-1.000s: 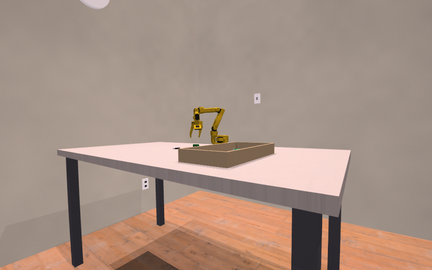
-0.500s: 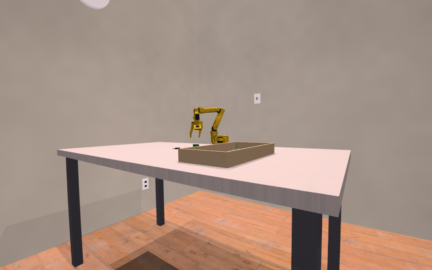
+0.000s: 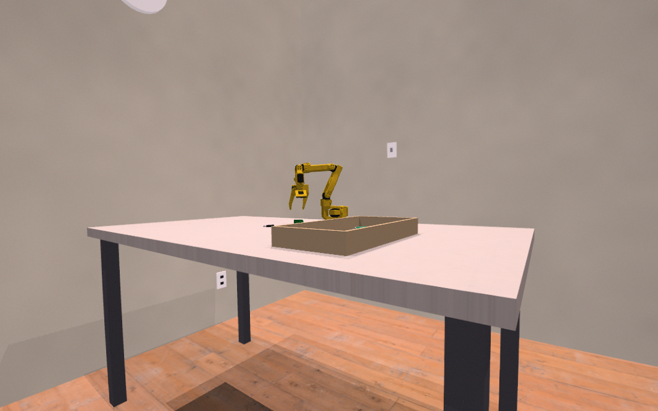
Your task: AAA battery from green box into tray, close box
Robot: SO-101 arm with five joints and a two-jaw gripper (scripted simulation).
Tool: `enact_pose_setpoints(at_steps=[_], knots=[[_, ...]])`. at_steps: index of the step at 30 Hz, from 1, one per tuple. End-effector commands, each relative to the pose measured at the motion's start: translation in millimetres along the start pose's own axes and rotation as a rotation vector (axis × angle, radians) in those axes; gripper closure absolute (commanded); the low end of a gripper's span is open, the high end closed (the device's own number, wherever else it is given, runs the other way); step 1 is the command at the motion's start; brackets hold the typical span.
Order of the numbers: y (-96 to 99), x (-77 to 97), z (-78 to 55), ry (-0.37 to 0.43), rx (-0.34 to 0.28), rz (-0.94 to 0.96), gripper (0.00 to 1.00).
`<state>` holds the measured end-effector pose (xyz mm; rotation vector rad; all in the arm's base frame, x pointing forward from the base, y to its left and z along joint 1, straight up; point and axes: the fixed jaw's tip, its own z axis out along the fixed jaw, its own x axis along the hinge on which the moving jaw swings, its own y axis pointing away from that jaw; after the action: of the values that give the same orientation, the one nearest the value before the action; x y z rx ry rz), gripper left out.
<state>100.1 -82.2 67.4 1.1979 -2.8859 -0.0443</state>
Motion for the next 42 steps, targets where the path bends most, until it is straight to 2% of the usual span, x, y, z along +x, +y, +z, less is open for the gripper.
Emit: enact_pose_setpoints(at_steps=[1,29,34,40,42], knots=[[-2.1,0.8,-2.0,-0.004,0.033,0.001,0.71],[-2.0,-0.5,-1.6,-0.005,0.033,0.002,0.71],[-3.5,-10.6,-1.8,-0.005,0.033,0.005,0.71],[-3.9,-35.3,-2.1,-0.005,0.033,0.011,0.71],[-3.9,-35.3,-2.1,-0.005,0.033,0.011,0.71]])
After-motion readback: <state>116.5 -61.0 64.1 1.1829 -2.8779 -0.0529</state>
